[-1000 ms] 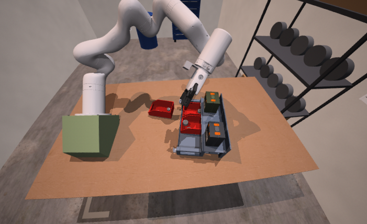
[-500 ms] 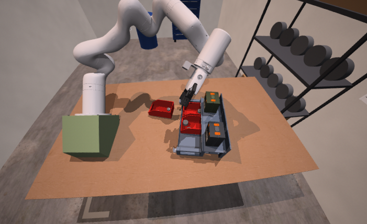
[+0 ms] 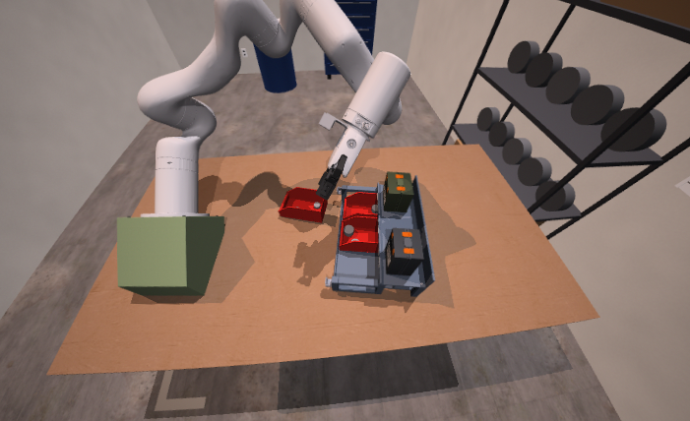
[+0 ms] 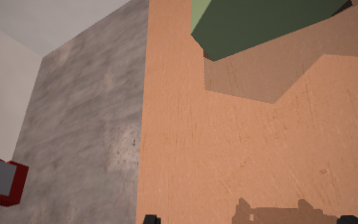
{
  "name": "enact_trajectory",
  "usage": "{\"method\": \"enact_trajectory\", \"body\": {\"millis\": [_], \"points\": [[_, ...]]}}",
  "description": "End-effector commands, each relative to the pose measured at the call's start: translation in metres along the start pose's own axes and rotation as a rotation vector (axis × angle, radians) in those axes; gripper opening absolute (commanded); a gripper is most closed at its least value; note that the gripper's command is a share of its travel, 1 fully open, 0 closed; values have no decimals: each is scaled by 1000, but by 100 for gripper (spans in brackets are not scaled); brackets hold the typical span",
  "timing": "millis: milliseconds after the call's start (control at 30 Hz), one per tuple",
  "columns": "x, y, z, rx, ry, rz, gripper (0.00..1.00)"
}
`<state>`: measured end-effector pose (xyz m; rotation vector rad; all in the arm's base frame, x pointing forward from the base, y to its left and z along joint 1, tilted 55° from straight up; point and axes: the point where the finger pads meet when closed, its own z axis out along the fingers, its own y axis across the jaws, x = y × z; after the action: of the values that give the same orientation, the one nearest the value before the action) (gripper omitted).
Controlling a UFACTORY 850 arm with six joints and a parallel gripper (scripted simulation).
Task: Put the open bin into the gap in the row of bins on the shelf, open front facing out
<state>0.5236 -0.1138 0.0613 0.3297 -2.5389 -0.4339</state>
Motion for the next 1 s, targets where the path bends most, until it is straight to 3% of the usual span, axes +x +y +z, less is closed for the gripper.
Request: {"method": "enact_trajectory", "body": {"millis": [0,100,967], "points": [[13,1,6,0,-2,1,100],[34,4,17,1,-3,1,100],[25,3,12,1,-3,1,100]]}}
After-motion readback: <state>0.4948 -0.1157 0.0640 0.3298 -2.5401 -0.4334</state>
